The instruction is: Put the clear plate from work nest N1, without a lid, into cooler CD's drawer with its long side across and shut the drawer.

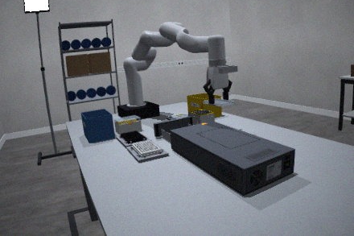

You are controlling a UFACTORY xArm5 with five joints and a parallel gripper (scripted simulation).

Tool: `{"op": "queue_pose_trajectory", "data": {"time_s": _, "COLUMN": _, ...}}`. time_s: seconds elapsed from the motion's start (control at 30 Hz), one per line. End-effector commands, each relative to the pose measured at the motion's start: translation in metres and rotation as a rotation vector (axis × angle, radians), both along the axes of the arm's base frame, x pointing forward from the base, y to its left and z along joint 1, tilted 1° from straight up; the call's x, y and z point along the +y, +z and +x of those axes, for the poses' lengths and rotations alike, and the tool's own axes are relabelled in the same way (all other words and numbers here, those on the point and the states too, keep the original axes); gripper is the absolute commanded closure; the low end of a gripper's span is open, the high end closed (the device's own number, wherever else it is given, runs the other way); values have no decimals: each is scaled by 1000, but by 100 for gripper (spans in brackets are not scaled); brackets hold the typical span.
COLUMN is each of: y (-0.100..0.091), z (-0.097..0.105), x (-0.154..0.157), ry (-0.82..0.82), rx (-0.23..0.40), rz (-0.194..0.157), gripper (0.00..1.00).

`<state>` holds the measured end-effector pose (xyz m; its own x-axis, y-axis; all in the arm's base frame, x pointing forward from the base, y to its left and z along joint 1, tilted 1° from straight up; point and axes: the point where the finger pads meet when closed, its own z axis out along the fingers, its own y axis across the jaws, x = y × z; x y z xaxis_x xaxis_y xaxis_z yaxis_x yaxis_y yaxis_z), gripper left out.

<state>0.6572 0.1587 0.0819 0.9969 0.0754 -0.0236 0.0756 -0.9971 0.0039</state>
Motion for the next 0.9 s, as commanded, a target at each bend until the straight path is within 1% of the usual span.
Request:
{"op": "queue_pose_trajectory", "data": {"time_s": 0.0, "y": 3, "z": -4, "x": -13, "ry": 188, "rx": -15, "rz": 7, "gripper": 100}}
{"op": "queue_pose_trajectory", "data": {"time_s": 0.03, "y": 3, "z": -5, "x": -15, "ry": 221, "rx": -15, "rz": 7, "gripper": 100}}
{"op": "queue_pose_trajectory", "data": {"time_s": 0.1, "y": 3, "z": -5, "x": -15, "ry": 221, "rx": -15, "rz": 7, "gripper": 100}}
{"op": "queue_pose_trajectory", "data": {"time_s": 0.6, "y": 4, "z": -20, "x": -52, "ry": 721, "rx": -12, "rz": 15, "gripper": 100}}
{"op": "queue_pose_trajectory", "data": {"time_s": 0.67, "y": 4, "z": -20, "x": -52, "ry": 721, "rx": -12, "rz": 15, "gripper": 100}}
{"op": "queue_pose_trajectory", "data": {"time_s": 0.87, "y": 4, "z": -27, "x": -67, "ry": 921, "rx": -11, "rz": 17, "gripper": 100}}
